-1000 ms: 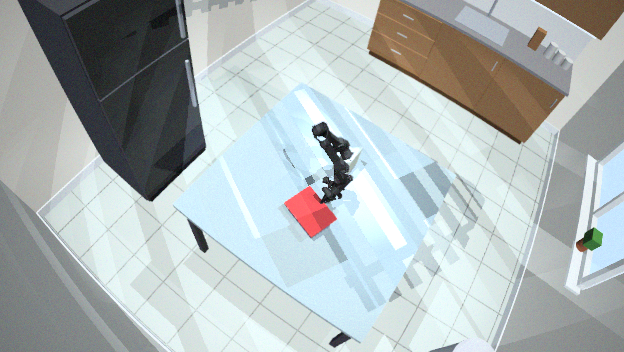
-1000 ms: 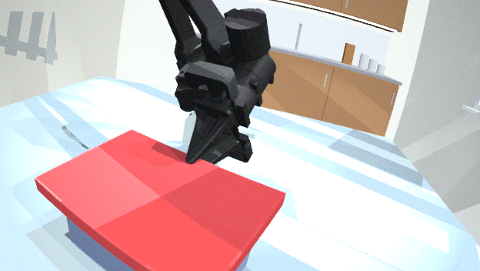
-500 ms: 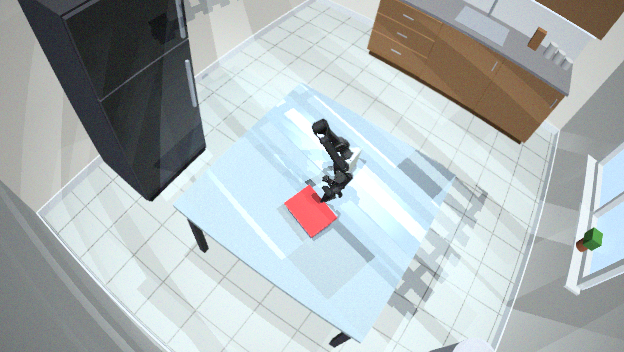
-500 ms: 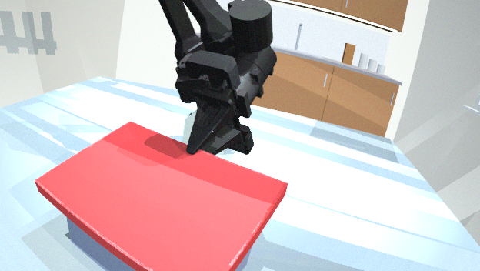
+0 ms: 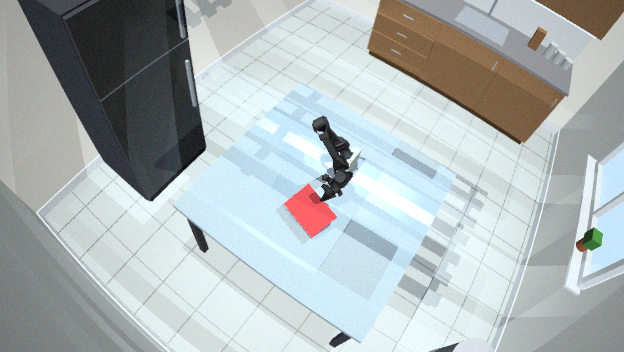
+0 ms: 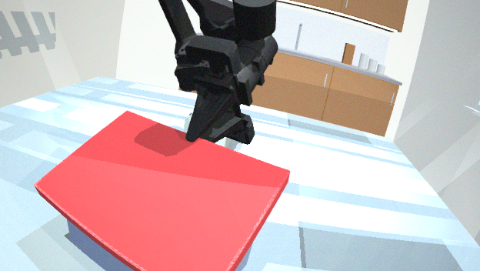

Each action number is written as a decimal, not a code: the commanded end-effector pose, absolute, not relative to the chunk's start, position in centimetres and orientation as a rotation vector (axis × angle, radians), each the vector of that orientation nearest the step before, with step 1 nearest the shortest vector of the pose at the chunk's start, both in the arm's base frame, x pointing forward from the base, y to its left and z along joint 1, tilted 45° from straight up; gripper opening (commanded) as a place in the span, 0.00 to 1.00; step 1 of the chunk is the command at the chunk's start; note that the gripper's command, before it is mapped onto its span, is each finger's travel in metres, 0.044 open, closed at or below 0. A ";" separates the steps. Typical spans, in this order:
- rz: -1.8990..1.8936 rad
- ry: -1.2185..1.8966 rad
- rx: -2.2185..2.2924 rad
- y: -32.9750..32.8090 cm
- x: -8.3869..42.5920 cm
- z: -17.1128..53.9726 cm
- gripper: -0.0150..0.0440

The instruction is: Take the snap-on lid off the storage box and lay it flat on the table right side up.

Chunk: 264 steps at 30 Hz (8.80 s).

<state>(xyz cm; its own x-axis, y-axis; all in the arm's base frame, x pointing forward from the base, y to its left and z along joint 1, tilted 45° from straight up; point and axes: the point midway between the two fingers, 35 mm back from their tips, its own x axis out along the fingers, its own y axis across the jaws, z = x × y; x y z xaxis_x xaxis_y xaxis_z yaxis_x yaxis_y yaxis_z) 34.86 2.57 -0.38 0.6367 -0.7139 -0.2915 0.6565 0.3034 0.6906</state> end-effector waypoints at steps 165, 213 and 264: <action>-0.908 -0.077 0.872 -2.5 29.0 18.3 0.25; -0.909 -0.076 0.868 -8.2 24.4 24.5 0.25; -0.908 -0.080 0.866 -12.9 21.1 27.8 0.25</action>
